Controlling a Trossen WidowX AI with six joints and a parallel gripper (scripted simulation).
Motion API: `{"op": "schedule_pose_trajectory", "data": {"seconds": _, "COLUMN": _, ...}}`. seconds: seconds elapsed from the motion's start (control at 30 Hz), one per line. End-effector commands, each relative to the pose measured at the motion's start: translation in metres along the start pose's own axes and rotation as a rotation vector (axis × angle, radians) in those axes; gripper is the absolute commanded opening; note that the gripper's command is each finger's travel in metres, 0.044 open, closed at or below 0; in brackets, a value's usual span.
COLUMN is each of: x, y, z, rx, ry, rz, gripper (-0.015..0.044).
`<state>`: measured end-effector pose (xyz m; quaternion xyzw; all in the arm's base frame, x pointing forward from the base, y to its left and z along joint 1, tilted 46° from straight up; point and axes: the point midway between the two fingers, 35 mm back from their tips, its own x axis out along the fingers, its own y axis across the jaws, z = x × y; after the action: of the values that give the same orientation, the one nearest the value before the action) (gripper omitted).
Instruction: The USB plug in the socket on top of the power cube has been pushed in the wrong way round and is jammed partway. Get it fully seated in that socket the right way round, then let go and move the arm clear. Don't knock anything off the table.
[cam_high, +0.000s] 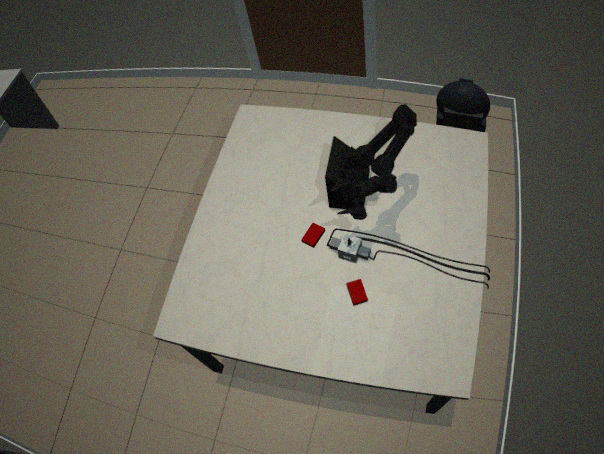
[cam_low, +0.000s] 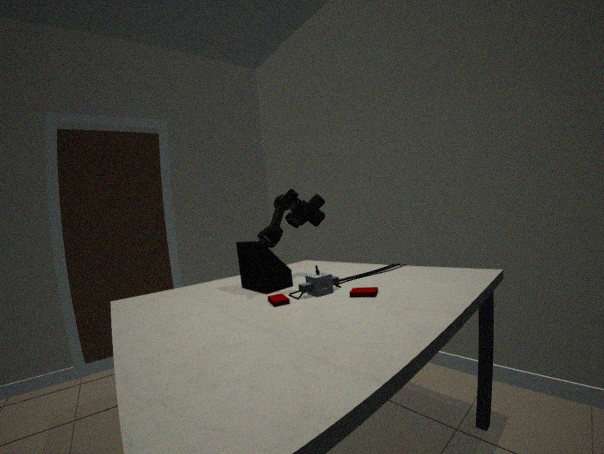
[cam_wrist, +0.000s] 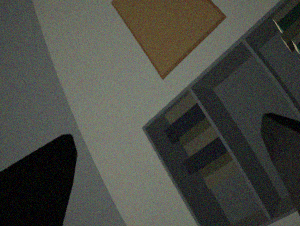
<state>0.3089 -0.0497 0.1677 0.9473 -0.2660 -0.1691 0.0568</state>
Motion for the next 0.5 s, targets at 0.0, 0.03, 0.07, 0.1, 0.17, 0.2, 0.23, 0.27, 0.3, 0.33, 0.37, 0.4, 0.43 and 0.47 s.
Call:
{"op": "schedule_pose_trajectory", "data": {"seconds": 0.0, "x": 0.0, "y": -0.001, "z": 0.0, "rx": 0.014, "ry": -0.004, "rz": -0.004, "gripper": 0.0426}}
{"op": "schedule_pose_trajectory", "data": {"seconds": 0.03, "x": 0.002, "y": -0.004, "z": 0.002, "rx": 0.054, "ry": -0.017, "rz": -0.017, "gripper": 0.044}}
{"op": "schedule_pose_trajectory", "data": {"seconds": 0.07, "x": 0.004, "y": -0.008, "z": 0.004, "rx": 0.122, "ry": -0.04, "rz": -0.038, "gripper": 0.044}}
{"op": "schedule_pose_trajectory", "data": {"seconds": 0.1, "x": 0.006, "y": -0.014, "z": 0.007, "rx": 0.206, "ry": -0.07, "rz": -0.06, "gripper": 0.044}}
{"op": "schedule_pose_trajectory", "data": {"seconds": 0.17, "x": 0.01, "y": -0.024, "z": 0.014, "rx": 0.374, "ry": -0.14, "rz": -0.094, "gripper": 0.044}}
{"op": "schedule_pose_trajectory", "data": {"seconds": 0.2, "x": 0.012, "y": -0.029, "z": 0.017, "rx": 0.459, "ry": -0.178, "rz": -0.107, "gripper": 0.044}}
{"op": "schedule_pose_trajectory", "data": {"seconds": 0.23, "x": 0.014, "y": -0.034, "z": 0.021, "rx": 0.544, "ry": -0.219, "rz": -0.115, "gripper": 0.044}}
{"op": "schedule_pose_trajectory", "data": {"seconds": 0.27, "x": 0.015, "y": -0.039, "z": 0.025, "rx": 0.63, "ry": -0.262, "rz": -0.12, "gripper": 0.044}}
{"op": "schedule_pose_trajectory", "data": {"seconds": 0.3, "x": 0.016, "y": -0.044, "z": 0.029, "rx": 0.716, "ry": -0.307, "rz": -0.121, "gripper": 0.044}}
{"op": "schedule_pose_trajectory", "data": {"seconds": 0.33, "x": 0.017, "y": -0.049, "z": 0.033, "rx": 0.802, "ry": -0.354, "rz": -0.117, "gripper": 0.044}}
{"op": "schedule_pose_trajectory", "data": {"seconds": 0.37, "x": 0.018, "y": -0.053, "z": 0.037, "rx": 0.889, "ry": -0.401, "rz": -0.109, "gripper": 0.044}}
{"op": "schedule_pose_trajectory", "data": {"seconds": 0.4, "x": 0.018, "y": -0.058, "z": 0.041, "rx": 0.975, "ry": -0.45, "rz": -0.096, "gripper": 0.044}}
{"op": "schedule_pose_trajectory", "data": {"seconds": 0.43, "x": 0.019, "y": -0.062, "z": 0.045, "rx": 1.061, "ry": -0.5, "rz": -0.078, "gripper": 0.044}}
{"op": "schedule_pose_trajectory", "data": {"seconds": 0.47, "x": 0.019, "y": -0.066, "z": 0.049, "rx": 1.147, "ry": -0.551, "rz": -0.056, "gripper": 0.044}}
